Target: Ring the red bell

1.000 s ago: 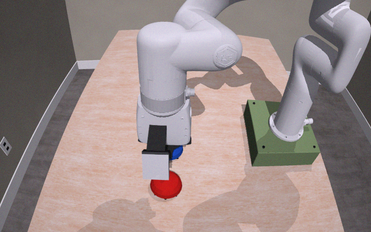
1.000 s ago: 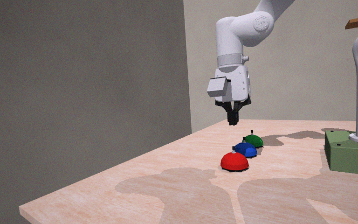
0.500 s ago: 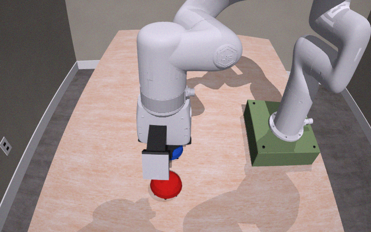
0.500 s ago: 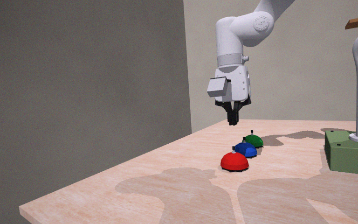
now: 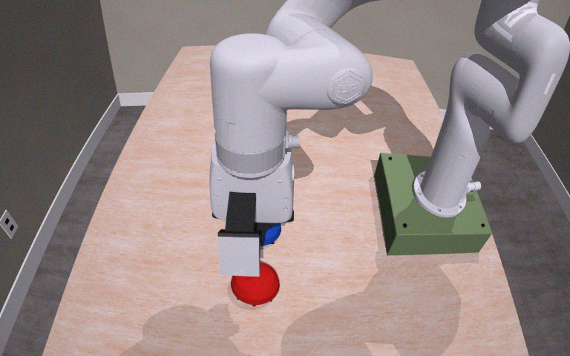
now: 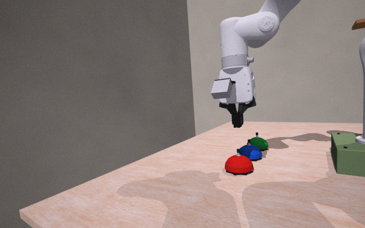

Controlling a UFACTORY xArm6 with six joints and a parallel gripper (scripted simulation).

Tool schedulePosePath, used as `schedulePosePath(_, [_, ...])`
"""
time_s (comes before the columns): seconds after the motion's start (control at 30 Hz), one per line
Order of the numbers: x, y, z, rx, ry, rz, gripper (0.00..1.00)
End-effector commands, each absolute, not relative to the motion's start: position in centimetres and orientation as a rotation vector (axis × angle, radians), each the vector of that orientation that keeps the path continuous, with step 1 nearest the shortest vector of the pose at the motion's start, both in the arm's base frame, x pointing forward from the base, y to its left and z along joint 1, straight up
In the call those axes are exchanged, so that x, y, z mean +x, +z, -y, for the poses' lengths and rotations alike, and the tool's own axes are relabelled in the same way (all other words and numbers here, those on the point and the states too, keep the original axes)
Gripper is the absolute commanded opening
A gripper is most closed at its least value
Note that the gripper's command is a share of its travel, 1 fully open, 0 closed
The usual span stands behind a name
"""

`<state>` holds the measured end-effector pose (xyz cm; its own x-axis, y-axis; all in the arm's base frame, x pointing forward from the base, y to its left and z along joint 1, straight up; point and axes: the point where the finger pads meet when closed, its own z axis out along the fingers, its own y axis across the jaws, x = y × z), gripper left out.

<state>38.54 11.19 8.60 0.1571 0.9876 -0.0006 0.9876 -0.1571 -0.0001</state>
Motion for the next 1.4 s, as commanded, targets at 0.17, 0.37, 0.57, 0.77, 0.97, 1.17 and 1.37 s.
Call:
schedulePosePath(0.17, [38.7, 8.3, -11.2, 2.388, 0.005, -2.038, 0.00])
schedulePosePath(0.37, [38.7, 7.7, -11.2, 2.388, 0.005, -2.038, 0.00])
schedulePosePath(0.57, [38.7, 7.0, -11.2, 2.388, 0.005, -2.038, 0.00])
schedulePosePath(0.77, [38.8, 6.0, -11.2, 2.388, 0.005, -2.038, 0.00])
schedulePosePath(0.97, [38.8, 4.8, -11.3, 2.388, 0.005, -2.038, 0.00])
schedulePosePath(1.17, [38.8, 4.2, -11.3, 2.388, 0.005, -2.038, 0.00])
schedulePosePath(1.37, [38.9, 3.4, -11.3, 2.388, 0.005, -2.038, 0.00])
